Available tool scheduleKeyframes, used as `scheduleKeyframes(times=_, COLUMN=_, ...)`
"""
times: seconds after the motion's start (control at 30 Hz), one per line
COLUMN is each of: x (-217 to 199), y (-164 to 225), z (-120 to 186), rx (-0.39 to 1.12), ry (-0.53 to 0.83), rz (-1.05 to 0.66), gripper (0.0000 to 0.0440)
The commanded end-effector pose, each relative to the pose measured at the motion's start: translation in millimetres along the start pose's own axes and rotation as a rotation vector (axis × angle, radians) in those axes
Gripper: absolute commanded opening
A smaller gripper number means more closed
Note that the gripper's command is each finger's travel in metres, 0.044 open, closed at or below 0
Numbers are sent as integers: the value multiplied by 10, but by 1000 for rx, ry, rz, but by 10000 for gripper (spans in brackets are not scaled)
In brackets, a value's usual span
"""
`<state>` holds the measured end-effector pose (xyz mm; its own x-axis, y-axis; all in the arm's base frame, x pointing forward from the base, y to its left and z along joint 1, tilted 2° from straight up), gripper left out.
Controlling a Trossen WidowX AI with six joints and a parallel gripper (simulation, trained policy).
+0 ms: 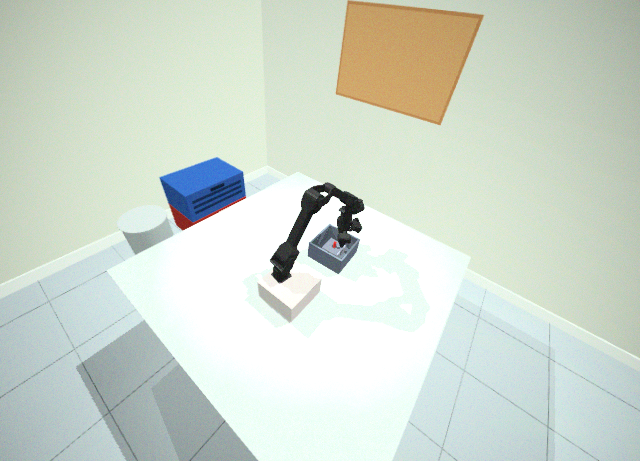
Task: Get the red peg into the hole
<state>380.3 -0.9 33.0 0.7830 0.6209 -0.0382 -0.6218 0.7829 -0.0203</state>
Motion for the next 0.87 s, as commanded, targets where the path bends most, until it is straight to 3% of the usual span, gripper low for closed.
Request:
scheduleKeyframes(times=0.0, x=197, y=-119, z=67, rx=9, ry=-65, rz=-8, gripper=440)
scheduleKeyframes(times=0.3, x=529, y=-271, z=224, rx=2, ry=-180, rz=1, gripper=440)
scheduleKeyframes(times=0.83, x=535, y=-273, z=226, rx=1, ry=-182, rz=1, gripper=440)
Point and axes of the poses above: the point midway between the two fingers, 35 mm back from their tips, its own z axis back along the fingers, its own x axis across the jaws, y = z × x, the point moved 1 cm from there along z, back along the fingers, and after that the axes turned 6 degrees about -z, right-handed, at the moved point
